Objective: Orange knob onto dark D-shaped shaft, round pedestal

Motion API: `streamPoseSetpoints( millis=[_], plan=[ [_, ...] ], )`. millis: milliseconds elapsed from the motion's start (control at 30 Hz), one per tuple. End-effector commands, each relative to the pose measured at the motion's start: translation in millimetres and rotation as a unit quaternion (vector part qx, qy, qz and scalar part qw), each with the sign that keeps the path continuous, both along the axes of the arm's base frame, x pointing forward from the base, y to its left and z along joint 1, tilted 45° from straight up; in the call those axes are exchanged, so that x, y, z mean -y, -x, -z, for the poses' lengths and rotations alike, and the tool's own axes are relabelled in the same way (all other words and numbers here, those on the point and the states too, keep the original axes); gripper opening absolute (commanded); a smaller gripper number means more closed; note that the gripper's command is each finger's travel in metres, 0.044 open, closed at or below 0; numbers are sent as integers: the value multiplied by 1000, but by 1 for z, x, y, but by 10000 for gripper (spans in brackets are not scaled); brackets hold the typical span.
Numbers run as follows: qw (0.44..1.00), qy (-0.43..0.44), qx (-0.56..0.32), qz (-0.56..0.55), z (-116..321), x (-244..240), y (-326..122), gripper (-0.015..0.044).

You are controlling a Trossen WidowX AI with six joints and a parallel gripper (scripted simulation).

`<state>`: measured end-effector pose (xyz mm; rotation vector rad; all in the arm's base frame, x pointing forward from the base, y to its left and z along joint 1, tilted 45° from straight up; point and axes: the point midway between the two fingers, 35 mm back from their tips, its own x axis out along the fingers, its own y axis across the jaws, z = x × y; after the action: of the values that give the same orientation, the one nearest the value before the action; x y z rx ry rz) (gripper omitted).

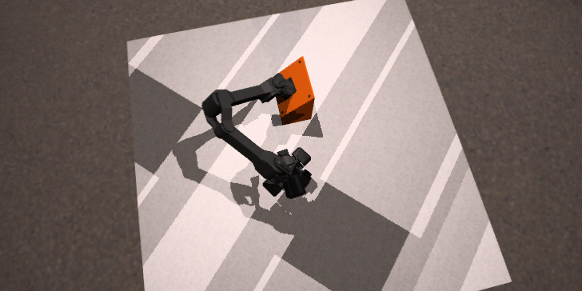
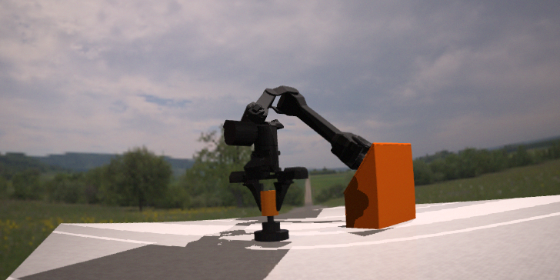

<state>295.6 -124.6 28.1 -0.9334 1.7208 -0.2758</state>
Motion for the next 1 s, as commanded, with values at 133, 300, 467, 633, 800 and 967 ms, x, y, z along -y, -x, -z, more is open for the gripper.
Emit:
streamPoseSetpoints(
  millis=[133,300,467,633,800,967],
  plan=[
    [1000,1,0,-1,-2,-3,-1,0],
    [998,-5,-45,-46,-2,-3,-1,0],
    [994,-8,-74,-75,-2,-1,0,0],
    [994,-8,-74,-75,-1,0,0,0],
    [994,-8,-74,-75,0,1,0,0],
    [994,-8,-74,-75,0,0,0,0]
  ],
)
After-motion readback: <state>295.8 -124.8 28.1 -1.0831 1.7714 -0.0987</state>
